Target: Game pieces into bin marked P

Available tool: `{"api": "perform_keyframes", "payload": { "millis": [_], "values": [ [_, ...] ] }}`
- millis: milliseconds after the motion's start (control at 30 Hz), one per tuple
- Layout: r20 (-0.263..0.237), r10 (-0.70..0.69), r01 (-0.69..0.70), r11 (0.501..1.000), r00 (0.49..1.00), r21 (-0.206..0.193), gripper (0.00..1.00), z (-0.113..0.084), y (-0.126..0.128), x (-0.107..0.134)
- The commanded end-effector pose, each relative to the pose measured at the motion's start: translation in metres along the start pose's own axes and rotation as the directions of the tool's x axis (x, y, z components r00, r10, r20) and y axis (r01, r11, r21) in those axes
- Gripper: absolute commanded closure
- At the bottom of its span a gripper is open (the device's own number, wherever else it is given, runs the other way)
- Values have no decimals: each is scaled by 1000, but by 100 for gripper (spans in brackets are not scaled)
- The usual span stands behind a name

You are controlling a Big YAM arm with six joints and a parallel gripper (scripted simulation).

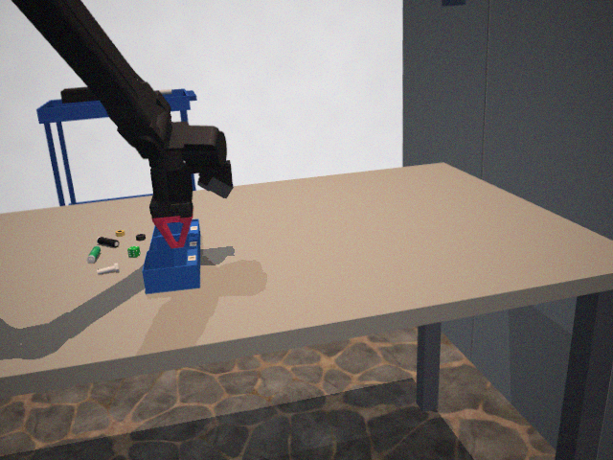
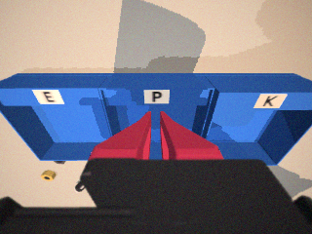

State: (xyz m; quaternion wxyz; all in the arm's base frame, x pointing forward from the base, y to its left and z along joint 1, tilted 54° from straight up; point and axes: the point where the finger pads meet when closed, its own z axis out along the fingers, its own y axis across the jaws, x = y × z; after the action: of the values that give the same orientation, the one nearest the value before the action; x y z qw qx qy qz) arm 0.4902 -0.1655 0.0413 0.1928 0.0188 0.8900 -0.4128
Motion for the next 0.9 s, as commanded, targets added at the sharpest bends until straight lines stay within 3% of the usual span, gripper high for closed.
{"api": "perform_keyframes", "payload": {
  "millis": [0,433,867],
  "values": [
    [40,-1,2,1000,999,-5,91,-15,-1,-15],
    [37,-4,4,1000,999,-5,91,-15,-2,-14],
    [34,5,-4,1000,999,-6,91,-32,1,-11]
  ]
}}
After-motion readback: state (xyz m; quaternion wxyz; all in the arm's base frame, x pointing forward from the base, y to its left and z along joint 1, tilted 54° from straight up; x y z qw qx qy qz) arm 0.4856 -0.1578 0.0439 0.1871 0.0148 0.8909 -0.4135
